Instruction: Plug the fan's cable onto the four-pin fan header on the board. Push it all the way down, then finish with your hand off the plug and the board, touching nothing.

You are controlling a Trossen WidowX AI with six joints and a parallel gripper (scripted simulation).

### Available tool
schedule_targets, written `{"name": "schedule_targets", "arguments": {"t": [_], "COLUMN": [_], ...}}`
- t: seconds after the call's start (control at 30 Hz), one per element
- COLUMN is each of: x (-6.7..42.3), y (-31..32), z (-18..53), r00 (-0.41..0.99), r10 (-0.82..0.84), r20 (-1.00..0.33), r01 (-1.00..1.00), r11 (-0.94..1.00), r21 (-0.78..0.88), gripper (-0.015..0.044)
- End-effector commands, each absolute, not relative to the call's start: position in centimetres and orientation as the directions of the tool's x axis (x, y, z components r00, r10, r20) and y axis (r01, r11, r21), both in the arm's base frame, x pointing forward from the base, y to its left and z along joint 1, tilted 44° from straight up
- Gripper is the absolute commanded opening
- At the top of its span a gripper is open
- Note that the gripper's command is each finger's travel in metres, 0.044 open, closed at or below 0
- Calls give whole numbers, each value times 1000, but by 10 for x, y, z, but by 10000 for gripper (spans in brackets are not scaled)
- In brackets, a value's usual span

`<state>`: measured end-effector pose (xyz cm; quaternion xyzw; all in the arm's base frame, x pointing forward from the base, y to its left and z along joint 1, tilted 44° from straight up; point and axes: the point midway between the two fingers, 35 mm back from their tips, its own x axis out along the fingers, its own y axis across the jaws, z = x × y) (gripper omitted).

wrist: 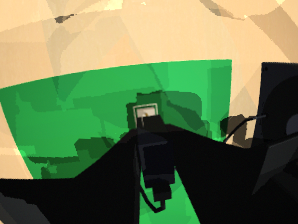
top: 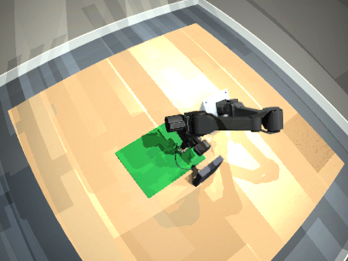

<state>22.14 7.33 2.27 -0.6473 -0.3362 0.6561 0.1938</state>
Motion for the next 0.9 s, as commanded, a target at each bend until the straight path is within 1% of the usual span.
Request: {"name": "schedule_targets", "arguments": {"t": [0.0, 0.87], "x": [226, 220], "y": [74, 72], "z": [24, 23], "r00": [-79, -79], "r10": [692, 692], "r20": [-718, -718], "r01": [188, 185], "r11": [-697, -697], "r21": [-692, -692], "gripper": [0, 0]}}
